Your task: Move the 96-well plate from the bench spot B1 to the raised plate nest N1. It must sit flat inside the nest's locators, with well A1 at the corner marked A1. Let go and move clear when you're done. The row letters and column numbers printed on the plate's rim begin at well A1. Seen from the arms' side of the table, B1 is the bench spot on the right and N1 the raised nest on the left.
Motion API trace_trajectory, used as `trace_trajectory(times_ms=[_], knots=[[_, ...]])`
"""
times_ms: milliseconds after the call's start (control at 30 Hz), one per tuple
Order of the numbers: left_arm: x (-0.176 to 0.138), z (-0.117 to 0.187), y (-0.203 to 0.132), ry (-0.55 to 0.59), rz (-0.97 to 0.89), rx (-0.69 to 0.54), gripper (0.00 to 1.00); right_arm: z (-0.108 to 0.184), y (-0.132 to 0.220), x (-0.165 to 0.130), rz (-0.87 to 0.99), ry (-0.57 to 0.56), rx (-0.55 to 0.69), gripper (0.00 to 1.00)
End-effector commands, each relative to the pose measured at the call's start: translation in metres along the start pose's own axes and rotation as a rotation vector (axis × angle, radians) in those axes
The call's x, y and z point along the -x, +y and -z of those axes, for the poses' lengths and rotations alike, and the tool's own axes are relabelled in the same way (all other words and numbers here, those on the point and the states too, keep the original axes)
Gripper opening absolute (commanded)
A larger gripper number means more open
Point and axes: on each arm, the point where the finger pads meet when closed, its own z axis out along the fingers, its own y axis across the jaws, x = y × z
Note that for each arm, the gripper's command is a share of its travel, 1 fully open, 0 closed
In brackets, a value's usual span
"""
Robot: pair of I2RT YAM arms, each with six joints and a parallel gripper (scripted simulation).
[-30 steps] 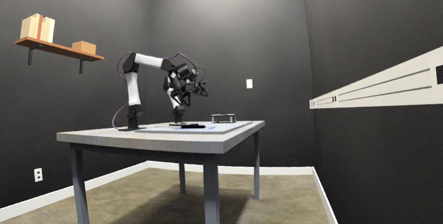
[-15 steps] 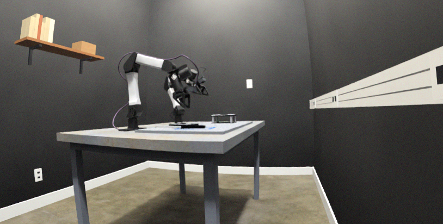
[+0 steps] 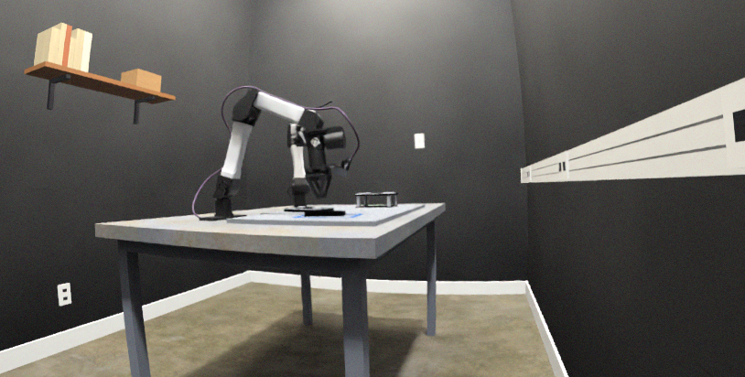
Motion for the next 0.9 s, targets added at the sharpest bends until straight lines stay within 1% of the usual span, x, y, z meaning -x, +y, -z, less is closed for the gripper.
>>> trace_trajectory(times_ms=[0,100,167,233,300,333,400,867], knots=[[0.030,-0.003,-0.014,-0.073,-0.035,-0.060,1.00,0.004,-0.001,-0.002,0.015,0.043,0.002,1.00],[0.006,-0.012,-0.030,-0.011,-0.056,-0.101,1.00,-0.005,-0.001,0.004,0.022,0.077,0.001,1.00],[0.000,-0.016,-0.031,-0.003,-0.054,-0.096,1.00,-0.010,-0.001,0.008,0.025,0.088,0.001,1.00],[-0.013,-0.022,-0.030,0.023,-0.049,-0.091,1.00,-0.015,-0.002,0.014,0.027,0.080,0.000,1.00],[-0.018,-0.025,-0.030,0.031,-0.048,-0.087,1.00,-0.018,-0.002,0.016,0.025,0.079,-0.001,1.00],[-0.020,-0.027,-0.028,0.034,-0.045,-0.082,1.00,-0.021,-0.001,0.011,0.023,0.099,0.001,1.00],[-0.025,-0.031,-0.026,0.040,-0.039,-0.071,1.00,-0.026,-0.001,0.008,0.023,0.104,0.001,1.00],[-0.043,-0.046,-0.023,0.046,-0.036,-0.063,1.00,-0.047,-0.001,0.007,0.022,0.101,0.001,1.00]])
